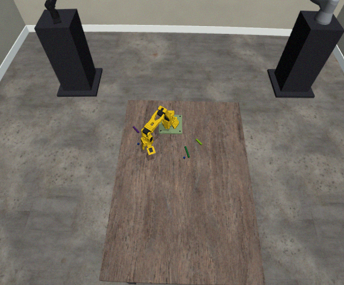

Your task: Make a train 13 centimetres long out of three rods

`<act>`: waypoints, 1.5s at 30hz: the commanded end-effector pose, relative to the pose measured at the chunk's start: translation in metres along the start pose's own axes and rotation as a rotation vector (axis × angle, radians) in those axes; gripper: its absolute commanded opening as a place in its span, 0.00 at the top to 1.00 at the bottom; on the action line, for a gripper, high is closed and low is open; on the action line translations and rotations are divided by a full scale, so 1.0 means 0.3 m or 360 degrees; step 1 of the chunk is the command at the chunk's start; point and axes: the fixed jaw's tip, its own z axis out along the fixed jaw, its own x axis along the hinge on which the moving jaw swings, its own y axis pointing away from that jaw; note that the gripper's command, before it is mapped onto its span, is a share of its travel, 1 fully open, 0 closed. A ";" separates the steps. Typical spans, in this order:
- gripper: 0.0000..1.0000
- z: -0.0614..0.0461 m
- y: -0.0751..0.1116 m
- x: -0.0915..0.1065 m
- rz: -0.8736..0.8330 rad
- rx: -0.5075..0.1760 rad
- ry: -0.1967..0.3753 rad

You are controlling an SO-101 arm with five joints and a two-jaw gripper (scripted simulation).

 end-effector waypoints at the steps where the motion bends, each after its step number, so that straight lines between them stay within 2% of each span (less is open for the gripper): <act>1: 0.81 0.040 0.005 0.008 0.0022 -0.0036 0.0020; 13: 0.81 0.113 0.010 0.011 0.0022 -0.0036 0.0020; 27: 0.81 0.133 0.013 0.013 0.0022 -0.0036 0.0020; 28: 0.81 0.144 0.028 0.022 0.0021 -0.0068 0.0039; 45: 0.81 0.144 0.028 0.022 0.0021 -0.0068 0.0039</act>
